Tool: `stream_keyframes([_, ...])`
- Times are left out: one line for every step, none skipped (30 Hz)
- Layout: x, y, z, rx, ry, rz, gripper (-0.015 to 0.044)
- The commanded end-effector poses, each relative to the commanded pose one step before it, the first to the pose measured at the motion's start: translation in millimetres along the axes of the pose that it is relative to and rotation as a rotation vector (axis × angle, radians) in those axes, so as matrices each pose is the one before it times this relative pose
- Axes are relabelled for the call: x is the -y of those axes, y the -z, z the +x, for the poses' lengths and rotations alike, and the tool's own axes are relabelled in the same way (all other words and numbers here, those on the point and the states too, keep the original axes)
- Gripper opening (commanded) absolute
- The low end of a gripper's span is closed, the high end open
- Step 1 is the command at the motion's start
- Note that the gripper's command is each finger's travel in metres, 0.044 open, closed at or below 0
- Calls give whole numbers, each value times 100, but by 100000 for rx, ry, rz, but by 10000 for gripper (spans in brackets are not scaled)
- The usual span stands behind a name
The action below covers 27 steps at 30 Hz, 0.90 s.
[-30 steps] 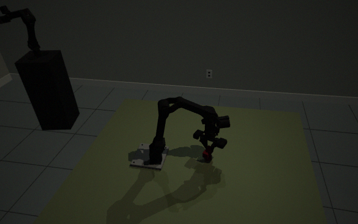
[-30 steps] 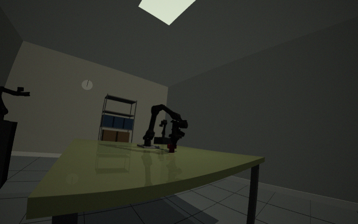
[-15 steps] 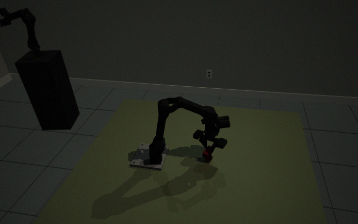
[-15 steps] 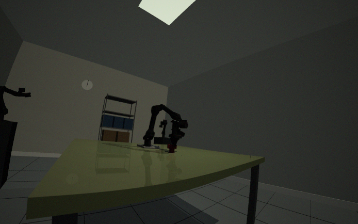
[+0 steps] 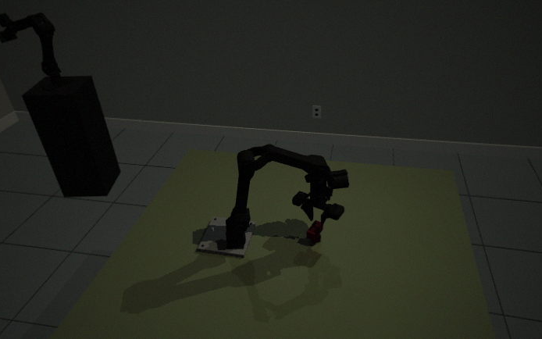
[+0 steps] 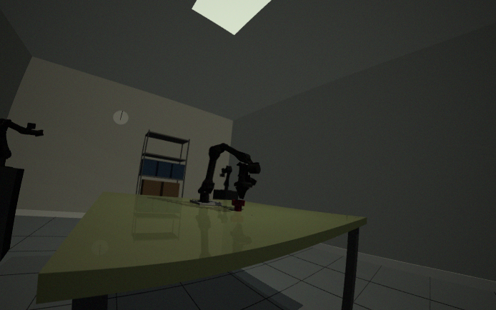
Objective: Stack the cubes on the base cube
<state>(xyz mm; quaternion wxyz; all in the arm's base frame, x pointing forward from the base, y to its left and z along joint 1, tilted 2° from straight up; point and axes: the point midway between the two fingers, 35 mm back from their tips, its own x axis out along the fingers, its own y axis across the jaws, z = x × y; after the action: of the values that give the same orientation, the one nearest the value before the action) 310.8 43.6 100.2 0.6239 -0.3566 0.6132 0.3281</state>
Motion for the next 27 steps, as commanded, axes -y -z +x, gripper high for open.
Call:
stream_keyframes([-10, -16, -801, 114, 123, 238, 205])
stream_keyframes([-1, 0, -188, 1, 0, 0, 205])
stream_keyframes([-1, 0, -189, 1, 0, 0, 205])
stream_keyframes([-1, 0, -190, 1, 0, 0, 205])
stream_keyframes([-1, 0, -192, 1, 0, 0, 205])
stream_keyframes([-1, 0, -194, 1, 0, 0, 205])
stream_keyframes([-1, 0, -194, 1, 0, 0, 205])
stream_keyframes([-1, 0, -195, 1, 0, 0, 205])
stream_keyframes([-1, 0, -196, 1, 0, 0, 205])
stream_keyframes([-1, 0, -195, 1, 0, 0, 205])
stream_keyframes([-1, 0, -196, 1, 0, 0, 205])
stream_keyframes([-1, 0, -196, 1, 0, 0, 205])
stream_keyframes([0, 0, -137, 0, 0, 0, 205])
stream_keyframes([0, 0, -154, 0, 0, 0, 205])
stream_keyframes([0, 0, -175, 0, 0, 0, 205])
stream_keyframes([-1, 0, -177, 0, 0, 0, 205])
stream_keyframes([-1, 0, -173, 0, 0, 0, 205])
stream_keyframes([-1, 0, -170, 0, 0, 0, 205])
stream_keyframes([0, 0, -104, 0, 0, 0, 205])
stream_keyframes([0, 0, 0, 0, 0, 0, 205])
stream_keyframes([0, 0, 0, 0, 0, 0, 205])
stream_keyframes([6, -2, -46, 15, 18, -38, 231])
stream_keyframes([12, -5, -119, 32, 38, -79, 258])
stream_keyframes([12, -5, -143, 31, 37, -78, 284])
stream_keyframes([11, -4, -185, 30, 36, -76, 310])
stream_keyframes([3, -1, -116, 9, 10, -22, 336])
stream_keyframes([1, 0, -104, 3, 3, -6, 362])
